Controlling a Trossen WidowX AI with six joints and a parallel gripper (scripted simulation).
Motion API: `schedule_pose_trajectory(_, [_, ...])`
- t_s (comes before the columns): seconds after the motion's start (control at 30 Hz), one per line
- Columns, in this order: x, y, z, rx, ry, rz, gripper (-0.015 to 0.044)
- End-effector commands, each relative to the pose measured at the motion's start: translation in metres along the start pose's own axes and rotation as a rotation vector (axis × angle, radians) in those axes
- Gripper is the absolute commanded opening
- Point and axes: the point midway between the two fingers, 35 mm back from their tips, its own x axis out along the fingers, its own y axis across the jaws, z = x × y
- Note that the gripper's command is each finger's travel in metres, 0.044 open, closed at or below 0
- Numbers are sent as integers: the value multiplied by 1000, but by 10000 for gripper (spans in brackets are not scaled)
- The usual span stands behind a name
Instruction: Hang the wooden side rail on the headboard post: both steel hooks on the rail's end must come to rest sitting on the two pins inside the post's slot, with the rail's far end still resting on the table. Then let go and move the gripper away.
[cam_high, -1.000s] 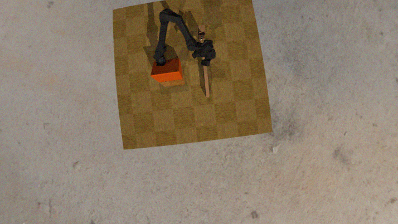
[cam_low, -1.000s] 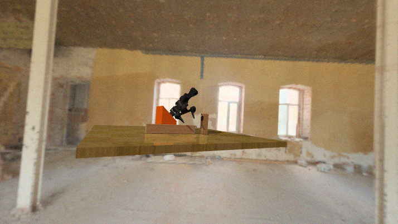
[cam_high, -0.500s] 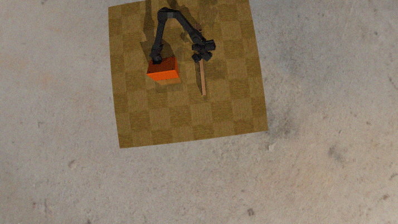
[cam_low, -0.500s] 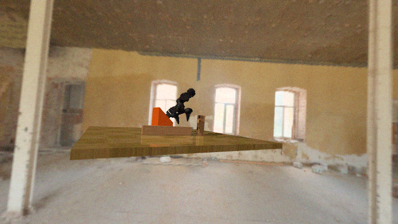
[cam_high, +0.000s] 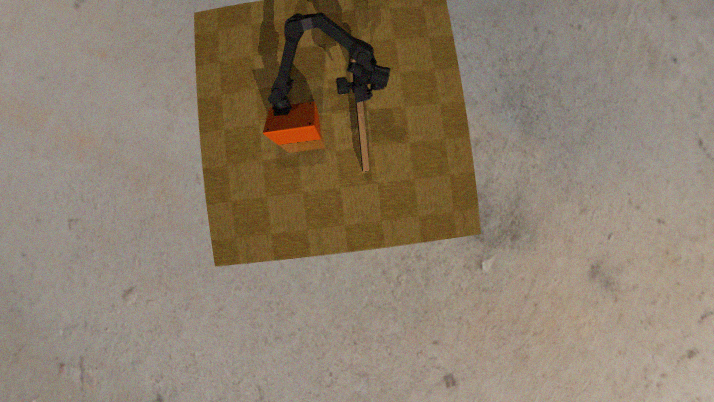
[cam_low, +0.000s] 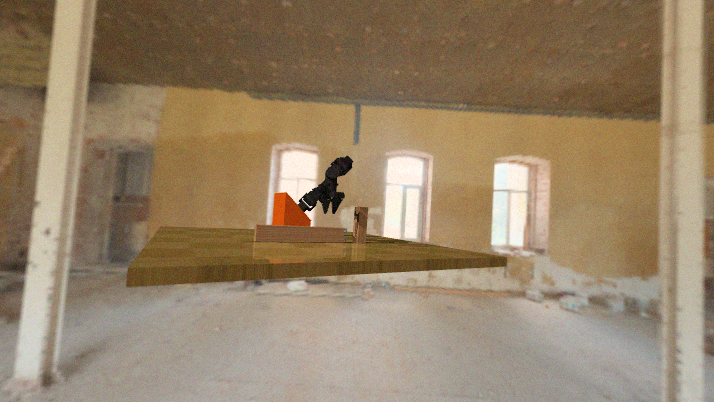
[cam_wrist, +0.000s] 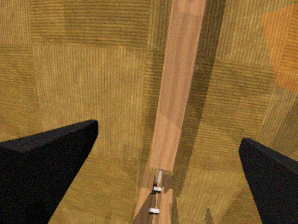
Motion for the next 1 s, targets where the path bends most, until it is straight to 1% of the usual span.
schedule_pose_trajectory(0.0, [-3, -1, -1, 31, -7, -18, 440])
schedule_pose_trajectory(0.07, [-1, -1, -1, 31, -8, -18, 440])
schedule_pose_trajectory(0.2, [30, -2, -1, 31, -6, -18, 440])
schedule_pose_trajectory(0.33, [33, -2, -1, 30, -6, -18, 440])
schedule_pose_trajectory(0.43, [46, -2, -1, 30, -6, -18, 440])
schedule_pose_trajectory(0.97, [67, -1, -1, 30, -7, -17, 440])
